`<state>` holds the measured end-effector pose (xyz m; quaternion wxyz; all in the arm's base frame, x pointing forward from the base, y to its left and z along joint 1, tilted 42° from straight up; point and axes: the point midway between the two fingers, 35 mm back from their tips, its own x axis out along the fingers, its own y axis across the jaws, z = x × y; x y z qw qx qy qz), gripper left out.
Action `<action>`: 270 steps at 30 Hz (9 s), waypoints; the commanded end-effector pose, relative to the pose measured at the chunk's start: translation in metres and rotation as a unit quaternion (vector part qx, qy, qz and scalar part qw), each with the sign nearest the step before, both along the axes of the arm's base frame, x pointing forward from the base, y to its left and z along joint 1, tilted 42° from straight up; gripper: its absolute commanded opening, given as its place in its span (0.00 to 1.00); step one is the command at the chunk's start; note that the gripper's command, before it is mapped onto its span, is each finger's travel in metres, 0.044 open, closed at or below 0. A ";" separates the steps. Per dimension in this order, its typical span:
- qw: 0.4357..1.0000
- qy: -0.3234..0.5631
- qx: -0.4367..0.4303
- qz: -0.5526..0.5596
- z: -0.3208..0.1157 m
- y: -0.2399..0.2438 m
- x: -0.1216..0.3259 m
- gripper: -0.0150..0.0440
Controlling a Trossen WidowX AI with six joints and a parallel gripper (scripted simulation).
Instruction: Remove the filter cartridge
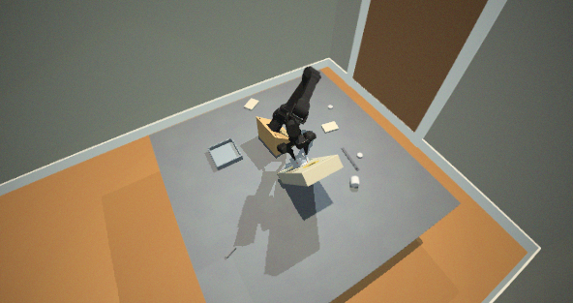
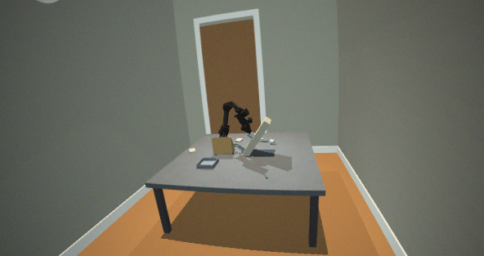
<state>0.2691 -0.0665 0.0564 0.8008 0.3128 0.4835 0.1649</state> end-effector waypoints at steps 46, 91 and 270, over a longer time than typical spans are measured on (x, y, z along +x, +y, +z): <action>1.000 0.003 -0.003 -0.001 0.016 -0.018 0.015 0.25; 0.977 0.158 -0.013 -0.146 -0.039 -0.162 -0.063 0.25; 0.616 0.523 -0.037 -0.588 -0.220 -0.144 -0.344 1.00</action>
